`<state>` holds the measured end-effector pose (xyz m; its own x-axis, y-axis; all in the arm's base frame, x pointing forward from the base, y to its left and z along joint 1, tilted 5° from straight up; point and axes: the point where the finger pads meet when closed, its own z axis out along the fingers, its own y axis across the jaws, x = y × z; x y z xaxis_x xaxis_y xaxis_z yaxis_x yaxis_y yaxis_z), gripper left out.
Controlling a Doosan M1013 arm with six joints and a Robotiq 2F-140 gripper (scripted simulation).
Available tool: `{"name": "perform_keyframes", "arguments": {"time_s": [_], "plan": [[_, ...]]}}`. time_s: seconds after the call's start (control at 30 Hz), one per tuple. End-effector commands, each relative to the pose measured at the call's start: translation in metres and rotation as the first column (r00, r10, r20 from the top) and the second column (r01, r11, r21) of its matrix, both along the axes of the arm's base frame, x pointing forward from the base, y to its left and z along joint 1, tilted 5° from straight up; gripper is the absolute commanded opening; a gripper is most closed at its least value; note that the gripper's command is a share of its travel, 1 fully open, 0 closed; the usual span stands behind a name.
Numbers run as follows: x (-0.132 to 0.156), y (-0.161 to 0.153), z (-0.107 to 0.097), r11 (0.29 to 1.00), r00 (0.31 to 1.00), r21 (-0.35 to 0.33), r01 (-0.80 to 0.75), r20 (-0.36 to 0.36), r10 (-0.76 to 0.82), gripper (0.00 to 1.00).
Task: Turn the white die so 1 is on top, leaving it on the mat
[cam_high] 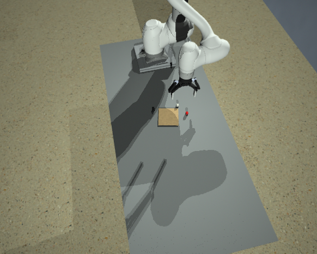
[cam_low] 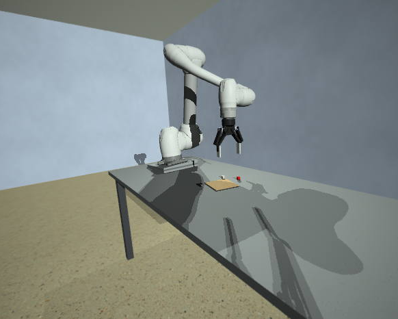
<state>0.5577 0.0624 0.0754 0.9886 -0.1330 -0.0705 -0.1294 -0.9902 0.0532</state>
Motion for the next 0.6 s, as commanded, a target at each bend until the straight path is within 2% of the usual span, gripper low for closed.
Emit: {"name": "perform_keyframes", "arguments": {"time_s": [0.0,0.57], "plan": [[-0.0313,-0.0211,-0.0002,0.999,0.999,-0.004,0.054,0.006,-0.054,1.0],[-0.0323,-0.0219,-0.0012,1.0,1.0,-0.002,0.019,0.004,-0.019,1.0]]}}
